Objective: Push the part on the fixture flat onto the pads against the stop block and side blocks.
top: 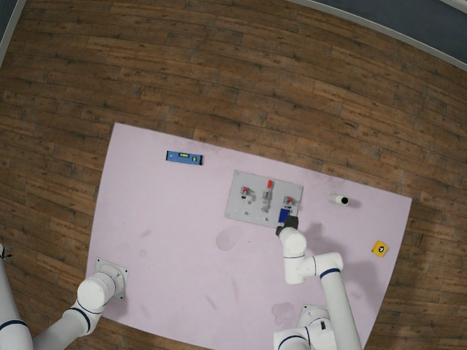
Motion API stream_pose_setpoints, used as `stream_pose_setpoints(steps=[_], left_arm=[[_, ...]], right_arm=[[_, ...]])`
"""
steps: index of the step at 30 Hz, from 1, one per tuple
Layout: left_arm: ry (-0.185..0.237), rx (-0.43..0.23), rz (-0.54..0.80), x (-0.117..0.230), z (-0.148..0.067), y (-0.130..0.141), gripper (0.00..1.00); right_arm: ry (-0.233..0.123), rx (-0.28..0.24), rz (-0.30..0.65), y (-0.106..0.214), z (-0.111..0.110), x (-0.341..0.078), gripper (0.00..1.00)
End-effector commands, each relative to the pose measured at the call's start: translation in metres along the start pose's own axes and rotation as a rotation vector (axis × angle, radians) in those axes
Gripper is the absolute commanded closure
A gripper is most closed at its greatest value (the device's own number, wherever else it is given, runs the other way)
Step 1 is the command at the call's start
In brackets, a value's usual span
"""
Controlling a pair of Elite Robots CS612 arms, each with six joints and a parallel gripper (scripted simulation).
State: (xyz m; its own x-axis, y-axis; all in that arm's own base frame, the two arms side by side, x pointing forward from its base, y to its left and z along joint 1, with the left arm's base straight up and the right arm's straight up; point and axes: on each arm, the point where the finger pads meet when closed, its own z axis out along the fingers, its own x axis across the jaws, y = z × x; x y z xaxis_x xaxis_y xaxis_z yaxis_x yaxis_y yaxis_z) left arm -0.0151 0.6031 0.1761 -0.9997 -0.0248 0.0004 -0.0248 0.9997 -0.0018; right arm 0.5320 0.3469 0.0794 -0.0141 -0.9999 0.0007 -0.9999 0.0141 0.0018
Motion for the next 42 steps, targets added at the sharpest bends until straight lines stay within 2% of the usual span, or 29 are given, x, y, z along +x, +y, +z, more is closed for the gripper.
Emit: stream_pose_setpoints(steps=[1,7,26,42], left_arm=[[0.000,-0.002,0.000,0.000,-0.001,0.001,0.00],[0.000,-0.002,0.000,0.000,-0.001,0.001,0.00],[0.000,-0.002,0.000,0.000,-0.001,0.001,0.00],[0.000,-0.002,0.000,0.000,-0.001,0.001,0.00]], right_arm=[[-0.001,0.002,0.000,0.013,-0.001,-0.001,1.00],[-0.001,0.002,0.000,0.025,-0.001,-0.002,1.00],[-0.001,0.002,0.000,0.029,0.001,-0.002,1.00],[-0.001,0.002,0.000,0.029,0.029,-0.002,1.00]])
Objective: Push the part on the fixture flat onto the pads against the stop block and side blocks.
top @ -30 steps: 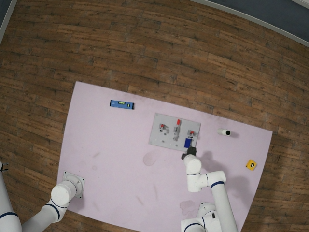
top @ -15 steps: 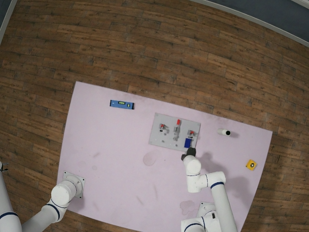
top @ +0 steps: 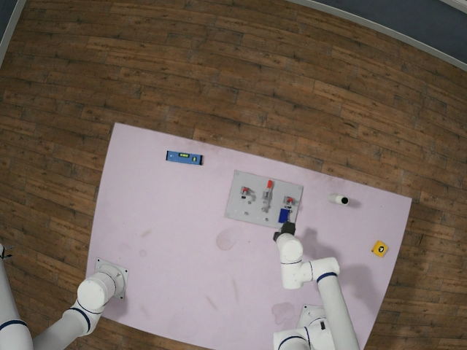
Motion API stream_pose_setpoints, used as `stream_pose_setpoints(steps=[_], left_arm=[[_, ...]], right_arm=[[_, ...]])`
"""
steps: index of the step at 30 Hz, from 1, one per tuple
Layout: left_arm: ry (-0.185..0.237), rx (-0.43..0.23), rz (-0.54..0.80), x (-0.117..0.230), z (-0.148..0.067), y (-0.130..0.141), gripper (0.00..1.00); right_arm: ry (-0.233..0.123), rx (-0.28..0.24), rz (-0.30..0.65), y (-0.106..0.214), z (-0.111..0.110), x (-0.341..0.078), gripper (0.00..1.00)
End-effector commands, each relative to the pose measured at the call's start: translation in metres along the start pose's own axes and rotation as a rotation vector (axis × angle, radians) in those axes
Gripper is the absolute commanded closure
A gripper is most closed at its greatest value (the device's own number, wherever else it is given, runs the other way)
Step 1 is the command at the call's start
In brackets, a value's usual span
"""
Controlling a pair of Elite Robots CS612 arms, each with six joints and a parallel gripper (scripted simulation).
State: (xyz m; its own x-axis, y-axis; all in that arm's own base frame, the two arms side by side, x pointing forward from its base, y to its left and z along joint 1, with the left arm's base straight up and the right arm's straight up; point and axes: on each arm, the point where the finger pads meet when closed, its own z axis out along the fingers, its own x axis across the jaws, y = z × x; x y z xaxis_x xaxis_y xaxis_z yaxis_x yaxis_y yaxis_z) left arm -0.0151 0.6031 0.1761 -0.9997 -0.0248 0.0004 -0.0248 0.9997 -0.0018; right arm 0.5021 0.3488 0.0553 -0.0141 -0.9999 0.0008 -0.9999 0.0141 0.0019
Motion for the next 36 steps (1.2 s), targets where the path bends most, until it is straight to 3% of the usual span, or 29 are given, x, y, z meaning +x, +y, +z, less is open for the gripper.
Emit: stream_pose_setpoints(steps=[1,36], left_arm=[[0.000,-0.002,0.000,-0.0002,-0.0009,0.0007,0.00],[0.000,-0.002,0.000,-0.0002,-0.0009,0.0007,0.00]], right_arm=[[-0.001,0.002,0.000,-0.0008,0.0044,-0.0003,1.00],[-0.001,0.002,0.000,-0.0009,0.0098,-0.0003,1.00]])
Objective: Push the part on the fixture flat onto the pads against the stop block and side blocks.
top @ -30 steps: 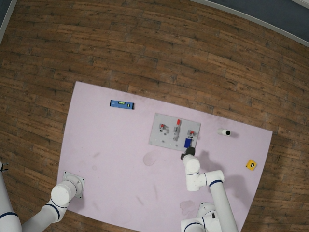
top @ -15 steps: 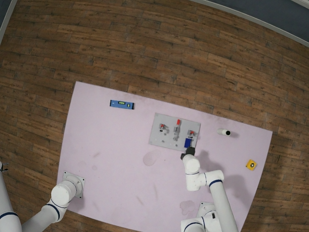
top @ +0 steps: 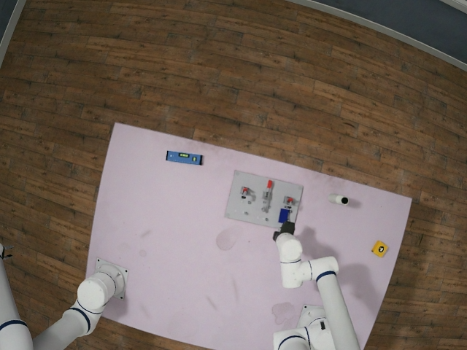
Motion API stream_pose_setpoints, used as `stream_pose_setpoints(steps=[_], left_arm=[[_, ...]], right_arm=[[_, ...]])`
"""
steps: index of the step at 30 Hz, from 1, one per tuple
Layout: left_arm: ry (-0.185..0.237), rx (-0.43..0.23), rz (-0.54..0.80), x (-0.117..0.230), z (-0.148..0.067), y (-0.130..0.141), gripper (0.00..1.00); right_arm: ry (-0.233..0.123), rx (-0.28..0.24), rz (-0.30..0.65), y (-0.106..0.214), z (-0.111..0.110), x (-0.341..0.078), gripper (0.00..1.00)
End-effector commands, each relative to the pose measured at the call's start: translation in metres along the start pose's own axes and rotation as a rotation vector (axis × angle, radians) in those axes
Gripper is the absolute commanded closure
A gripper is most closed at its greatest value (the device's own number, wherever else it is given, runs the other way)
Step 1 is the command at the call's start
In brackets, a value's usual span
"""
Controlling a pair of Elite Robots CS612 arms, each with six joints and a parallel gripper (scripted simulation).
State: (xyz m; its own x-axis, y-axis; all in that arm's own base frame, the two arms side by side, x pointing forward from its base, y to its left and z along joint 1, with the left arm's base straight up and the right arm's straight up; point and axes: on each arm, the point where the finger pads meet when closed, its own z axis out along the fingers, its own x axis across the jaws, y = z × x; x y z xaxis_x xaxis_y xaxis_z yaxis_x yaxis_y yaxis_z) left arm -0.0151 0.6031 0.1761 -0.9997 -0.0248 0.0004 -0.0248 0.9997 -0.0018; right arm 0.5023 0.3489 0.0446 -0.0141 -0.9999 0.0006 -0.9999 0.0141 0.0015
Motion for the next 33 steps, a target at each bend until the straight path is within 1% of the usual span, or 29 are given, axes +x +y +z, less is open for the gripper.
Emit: stream_pose_setpoints(steps=[1,33], left_arm=[[0.000,-0.002,0.000,-0.0002,-0.0009,0.0007,0.00],[0.000,-0.002,0.000,-0.0002,-0.0009,0.0007,0.00]], right_arm=[[-0.001,0.002,0.000,-0.0007,-0.0009,-0.0003,1.00],[-0.001,0.002,0.000,-0.0014,0.0024,-0.0005,1.00]])
